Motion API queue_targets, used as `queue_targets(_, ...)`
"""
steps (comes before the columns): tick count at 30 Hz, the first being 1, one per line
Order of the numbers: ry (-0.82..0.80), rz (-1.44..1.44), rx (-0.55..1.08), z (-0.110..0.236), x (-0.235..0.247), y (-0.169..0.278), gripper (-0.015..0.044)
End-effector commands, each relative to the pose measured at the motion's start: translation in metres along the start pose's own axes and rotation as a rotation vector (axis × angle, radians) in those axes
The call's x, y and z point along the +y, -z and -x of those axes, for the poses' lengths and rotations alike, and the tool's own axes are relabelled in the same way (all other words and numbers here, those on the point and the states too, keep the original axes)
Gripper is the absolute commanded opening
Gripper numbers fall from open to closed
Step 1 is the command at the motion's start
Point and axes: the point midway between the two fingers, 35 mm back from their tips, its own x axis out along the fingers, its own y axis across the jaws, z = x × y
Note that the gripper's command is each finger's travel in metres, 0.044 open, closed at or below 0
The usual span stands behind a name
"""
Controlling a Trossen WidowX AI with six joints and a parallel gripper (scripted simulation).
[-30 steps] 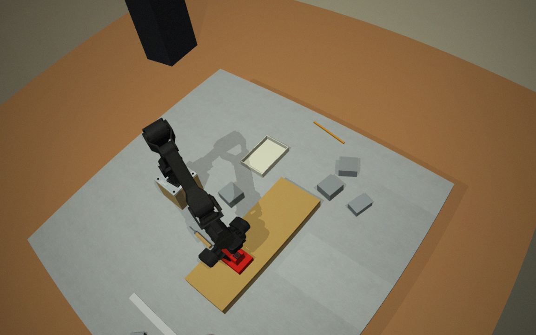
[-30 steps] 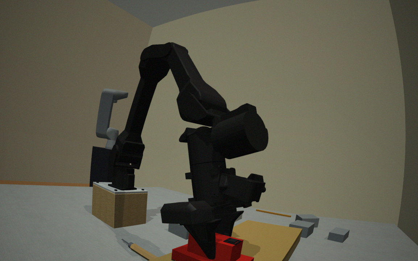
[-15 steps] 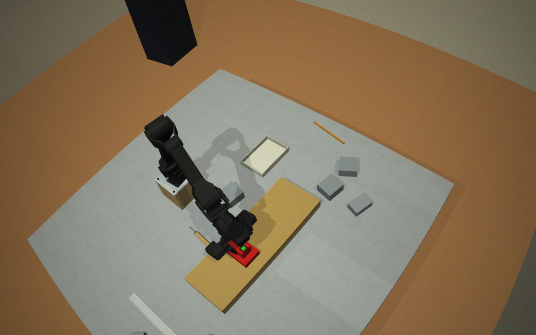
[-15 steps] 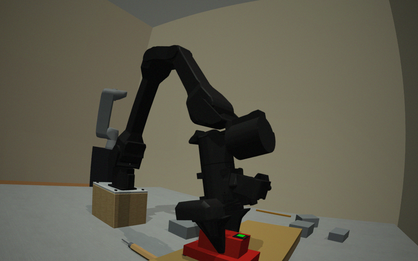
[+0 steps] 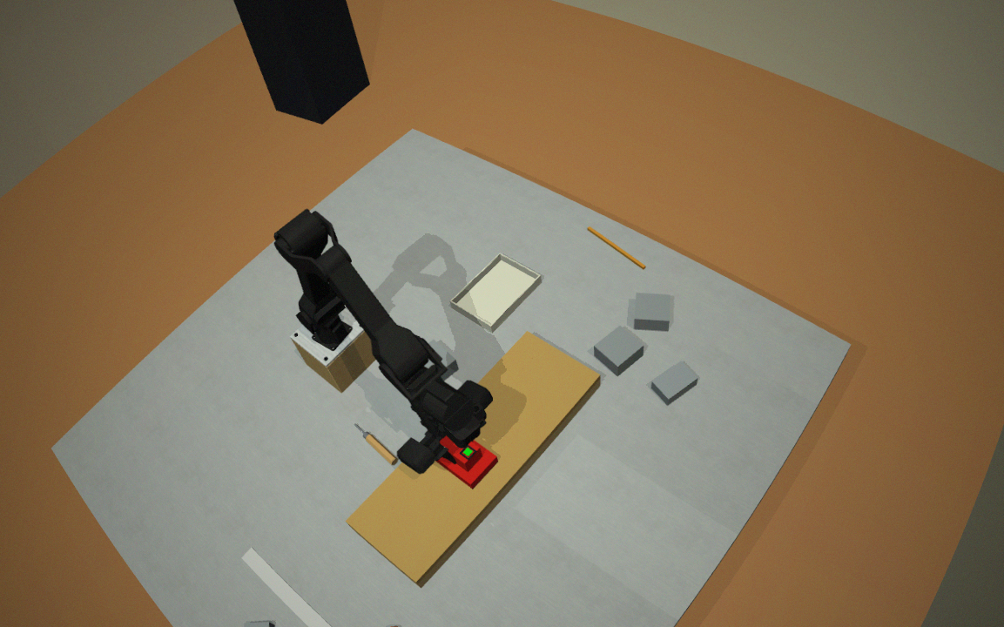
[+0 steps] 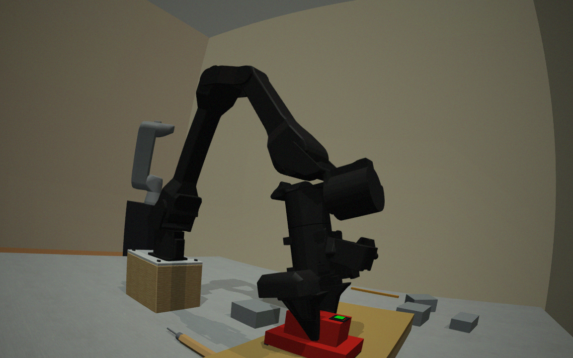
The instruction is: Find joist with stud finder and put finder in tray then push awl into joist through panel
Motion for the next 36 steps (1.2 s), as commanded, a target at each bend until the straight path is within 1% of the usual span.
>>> queue_targets(1, -0.007, 0.002, 0.001, 0.000, 0.012, 0.001, 0.0000)
queue_targets(36, -0.014, 0.000, 0.001, 0.001, 0.086, 0.001, 0.0000)
